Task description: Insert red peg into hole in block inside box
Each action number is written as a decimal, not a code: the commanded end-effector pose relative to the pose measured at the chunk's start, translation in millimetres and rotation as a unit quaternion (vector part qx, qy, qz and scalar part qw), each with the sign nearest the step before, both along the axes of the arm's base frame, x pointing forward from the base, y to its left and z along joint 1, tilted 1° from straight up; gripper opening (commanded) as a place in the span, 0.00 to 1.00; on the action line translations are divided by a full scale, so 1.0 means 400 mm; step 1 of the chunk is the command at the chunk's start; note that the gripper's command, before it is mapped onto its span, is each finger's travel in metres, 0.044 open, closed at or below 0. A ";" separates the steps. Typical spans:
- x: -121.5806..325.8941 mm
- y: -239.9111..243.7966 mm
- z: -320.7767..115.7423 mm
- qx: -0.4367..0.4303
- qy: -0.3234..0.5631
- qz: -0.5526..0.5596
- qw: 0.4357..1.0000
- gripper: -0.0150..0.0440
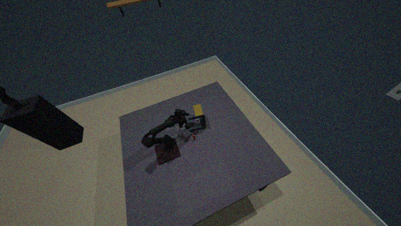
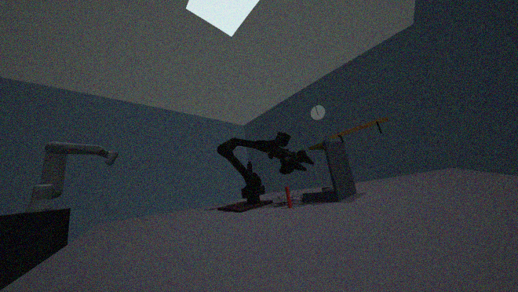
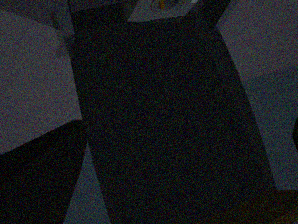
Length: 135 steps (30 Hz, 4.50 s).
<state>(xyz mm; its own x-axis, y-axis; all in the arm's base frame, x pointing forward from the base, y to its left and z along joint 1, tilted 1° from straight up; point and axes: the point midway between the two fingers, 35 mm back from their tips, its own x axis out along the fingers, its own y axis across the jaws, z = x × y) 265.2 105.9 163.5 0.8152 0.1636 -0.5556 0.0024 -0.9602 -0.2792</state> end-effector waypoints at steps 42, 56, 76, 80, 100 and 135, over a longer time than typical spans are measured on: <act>-0.041 -0.343 -0.064 -0.127 0.056 -0.243 0.960 0.63; -0.035 -0.342 -0.089 -0.126 0.056 -0.243 0.960 0.63; -0.028 -0.343 -0.172 -0.127 0.056 -0.243 0.960 0.63; -0.029 -0.343 -0.188 -0.127 0.056 -0.243 0.960 0.63; -0.037 -0.345 -0.245 -0.127 0.056 -0.243 0.960 0.63; -0.034 -0.344 -0.149 -0.126 0.055 -0.243 0.960 0.25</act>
<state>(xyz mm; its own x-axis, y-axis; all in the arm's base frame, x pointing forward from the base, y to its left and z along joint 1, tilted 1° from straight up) 251.4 -31.9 93.7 0.6876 -0.3744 -0.6221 -0.4794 -0.8776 -0.0017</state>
